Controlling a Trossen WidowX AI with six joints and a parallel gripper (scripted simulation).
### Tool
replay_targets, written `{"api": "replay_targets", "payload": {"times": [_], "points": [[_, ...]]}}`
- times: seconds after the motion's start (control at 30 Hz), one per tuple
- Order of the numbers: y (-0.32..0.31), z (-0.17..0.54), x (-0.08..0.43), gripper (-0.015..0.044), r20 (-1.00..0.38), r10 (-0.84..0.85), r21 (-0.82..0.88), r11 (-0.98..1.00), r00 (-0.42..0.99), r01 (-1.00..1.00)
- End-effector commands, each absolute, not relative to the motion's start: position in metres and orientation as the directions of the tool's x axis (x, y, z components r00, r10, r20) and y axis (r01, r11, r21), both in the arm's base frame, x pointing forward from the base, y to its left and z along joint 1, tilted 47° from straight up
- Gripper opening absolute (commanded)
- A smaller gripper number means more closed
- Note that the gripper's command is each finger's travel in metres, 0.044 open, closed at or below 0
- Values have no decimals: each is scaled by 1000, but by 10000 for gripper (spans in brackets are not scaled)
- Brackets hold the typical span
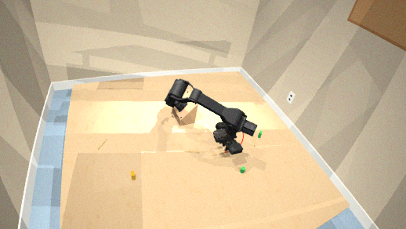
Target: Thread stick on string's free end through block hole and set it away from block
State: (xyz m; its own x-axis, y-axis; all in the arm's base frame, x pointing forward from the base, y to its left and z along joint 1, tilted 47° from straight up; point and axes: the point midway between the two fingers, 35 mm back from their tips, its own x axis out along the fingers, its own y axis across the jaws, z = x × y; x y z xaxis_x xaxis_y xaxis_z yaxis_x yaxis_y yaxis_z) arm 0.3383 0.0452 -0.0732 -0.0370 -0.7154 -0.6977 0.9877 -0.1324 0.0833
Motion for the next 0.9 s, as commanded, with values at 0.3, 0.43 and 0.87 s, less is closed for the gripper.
{"api": "replay_targets", "payload": {"times": [0.3,0.43,0.87], "points": [[29,-88,337,120,-694,-720,81,-125,-34,989],[24,-92,336,120,-693,-720,81,-125,-34,989],[18,-98,335,42,-695,-718,83,-134,-39,988]]}}
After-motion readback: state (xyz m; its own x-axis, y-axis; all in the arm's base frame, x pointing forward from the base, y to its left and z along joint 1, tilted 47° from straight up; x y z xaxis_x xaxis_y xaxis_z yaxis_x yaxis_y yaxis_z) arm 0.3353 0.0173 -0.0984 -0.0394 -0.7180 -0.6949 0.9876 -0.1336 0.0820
